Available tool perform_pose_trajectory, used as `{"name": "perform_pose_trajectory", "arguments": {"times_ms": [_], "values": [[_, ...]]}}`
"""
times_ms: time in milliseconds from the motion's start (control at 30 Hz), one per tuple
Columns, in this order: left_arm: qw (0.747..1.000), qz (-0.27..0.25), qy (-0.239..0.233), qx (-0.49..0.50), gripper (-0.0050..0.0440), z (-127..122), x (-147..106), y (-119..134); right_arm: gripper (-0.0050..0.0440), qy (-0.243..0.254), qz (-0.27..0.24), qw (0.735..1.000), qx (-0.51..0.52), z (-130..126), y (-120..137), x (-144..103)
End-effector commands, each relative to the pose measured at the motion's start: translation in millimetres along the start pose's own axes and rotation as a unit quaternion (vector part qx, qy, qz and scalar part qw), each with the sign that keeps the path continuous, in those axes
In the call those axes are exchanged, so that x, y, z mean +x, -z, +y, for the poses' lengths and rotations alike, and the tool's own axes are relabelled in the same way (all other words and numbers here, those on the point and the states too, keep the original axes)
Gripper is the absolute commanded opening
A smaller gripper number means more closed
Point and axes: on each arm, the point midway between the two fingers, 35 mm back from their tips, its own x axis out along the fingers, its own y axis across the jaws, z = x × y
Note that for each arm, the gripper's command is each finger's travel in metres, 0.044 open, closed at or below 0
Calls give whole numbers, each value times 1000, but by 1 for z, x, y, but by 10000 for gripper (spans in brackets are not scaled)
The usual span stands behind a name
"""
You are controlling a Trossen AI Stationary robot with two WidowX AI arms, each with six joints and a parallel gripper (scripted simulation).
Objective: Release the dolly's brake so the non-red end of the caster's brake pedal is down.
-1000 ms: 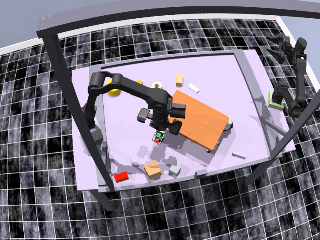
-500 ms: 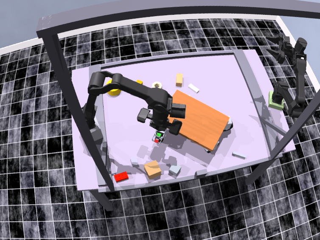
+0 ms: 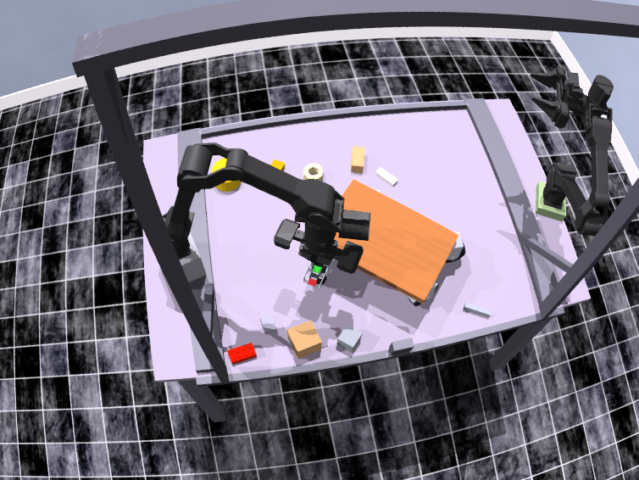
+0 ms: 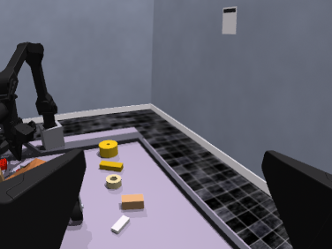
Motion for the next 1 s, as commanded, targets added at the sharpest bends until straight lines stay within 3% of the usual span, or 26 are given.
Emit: {"name": "perform_pose_trajectory", "arguments": {"times_ms": [0,967], "values": [[1000,-1,3,-3,-50,-1,4,0,440,-2,0,1000,1,1,0,0],[1000,0,-1,-2,-50,0,27,-1,440,-2,0,1000,1,1,0,0]]}}
